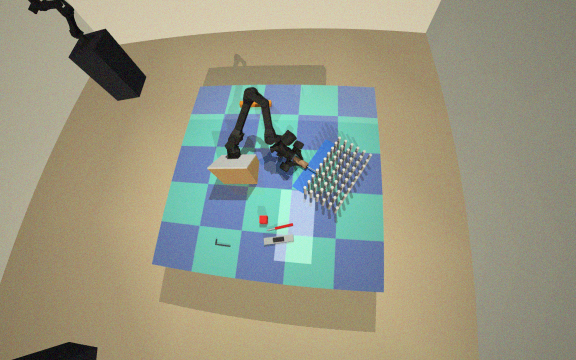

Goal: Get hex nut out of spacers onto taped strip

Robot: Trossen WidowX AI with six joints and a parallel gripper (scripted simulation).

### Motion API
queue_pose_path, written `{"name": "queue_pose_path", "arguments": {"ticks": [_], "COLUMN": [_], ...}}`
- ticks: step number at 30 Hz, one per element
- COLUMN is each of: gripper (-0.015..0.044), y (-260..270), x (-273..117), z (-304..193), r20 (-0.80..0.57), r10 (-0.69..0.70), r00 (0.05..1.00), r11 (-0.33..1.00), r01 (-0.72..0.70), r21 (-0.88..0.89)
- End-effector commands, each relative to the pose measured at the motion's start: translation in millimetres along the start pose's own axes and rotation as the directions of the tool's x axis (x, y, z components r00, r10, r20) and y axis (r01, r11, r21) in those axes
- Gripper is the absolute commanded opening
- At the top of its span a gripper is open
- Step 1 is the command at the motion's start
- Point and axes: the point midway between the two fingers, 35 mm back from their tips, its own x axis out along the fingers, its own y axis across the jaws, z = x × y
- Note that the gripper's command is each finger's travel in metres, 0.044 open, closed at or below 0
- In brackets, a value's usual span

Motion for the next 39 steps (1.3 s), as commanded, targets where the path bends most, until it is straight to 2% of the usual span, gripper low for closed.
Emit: {"name": "queue_pose_path", "arguments": {"ticks": [1, 39], "gripper": [0.0000, 0.0000], "y": [-1, 0], "x": [-3, -16], "z": [3, 24], "r20": [-0.003, -0.001], "r10": [-0.002, -0.001], "r00": [1.000, 1.000], "r11": [1.000, 1.000], "r01": [0.002, 0.001], "r21": [0.003, 0.004]}}
